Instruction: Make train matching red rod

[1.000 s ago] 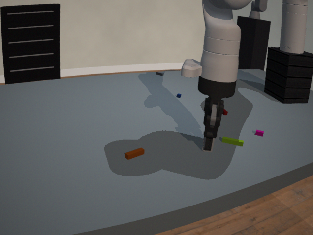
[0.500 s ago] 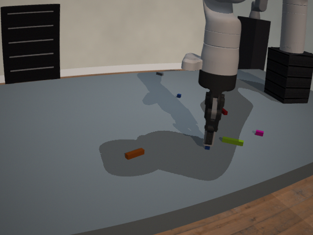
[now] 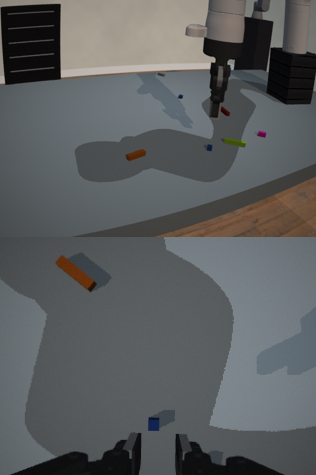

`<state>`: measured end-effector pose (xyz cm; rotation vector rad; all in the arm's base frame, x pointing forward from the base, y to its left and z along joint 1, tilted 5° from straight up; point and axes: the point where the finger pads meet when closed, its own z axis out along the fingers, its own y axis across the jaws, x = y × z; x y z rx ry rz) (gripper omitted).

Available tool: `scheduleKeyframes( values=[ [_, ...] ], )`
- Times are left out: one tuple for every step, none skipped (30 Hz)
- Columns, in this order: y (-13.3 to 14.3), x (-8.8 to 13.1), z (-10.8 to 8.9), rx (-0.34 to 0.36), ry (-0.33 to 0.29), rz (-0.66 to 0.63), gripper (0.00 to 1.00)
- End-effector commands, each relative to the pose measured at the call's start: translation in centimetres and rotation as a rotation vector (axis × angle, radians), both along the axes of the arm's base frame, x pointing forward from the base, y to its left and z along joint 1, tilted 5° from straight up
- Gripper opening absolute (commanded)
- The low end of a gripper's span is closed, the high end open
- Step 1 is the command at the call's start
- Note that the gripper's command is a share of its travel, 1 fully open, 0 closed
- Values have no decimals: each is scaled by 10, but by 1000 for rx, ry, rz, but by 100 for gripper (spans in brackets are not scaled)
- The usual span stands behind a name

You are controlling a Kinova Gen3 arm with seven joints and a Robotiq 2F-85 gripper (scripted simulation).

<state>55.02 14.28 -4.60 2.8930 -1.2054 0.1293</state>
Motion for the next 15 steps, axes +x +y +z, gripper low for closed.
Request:
scheduleKeyframes(
  values=[
    [5, 2, 12, 7, -10, 4, 24],
    [5, 2, 14, 7, -10, 4, 24],
    [5, 2, 15, 7, -10, 4, 24],
    [5, 2, 15, 7, -10, 4, 24],
    [5, 2, 15, 7, -10, 4, 24],
    [5, 2, 15, 7, -10, 4, 24],
    [5, 2, 15, 7, -10, 4, 100],
    [5, 2, 15, 7, -10, 4, 100],
    [5, 2, 15, 7, -10, 4, 100],
    [5, 2, 15, 7, -10, 4, 100],
    [5, 2, 15, 7, -10, 4, 100],
    [5, 2, 15, 7, -10, 4, 100],
    [5, 2, 15, 7, -10, 4, 100],
    [5, 2, 15, 7, -10, 4, 100],
    [5, 2, 15, 7, -10, 4, 100]
  ],
)
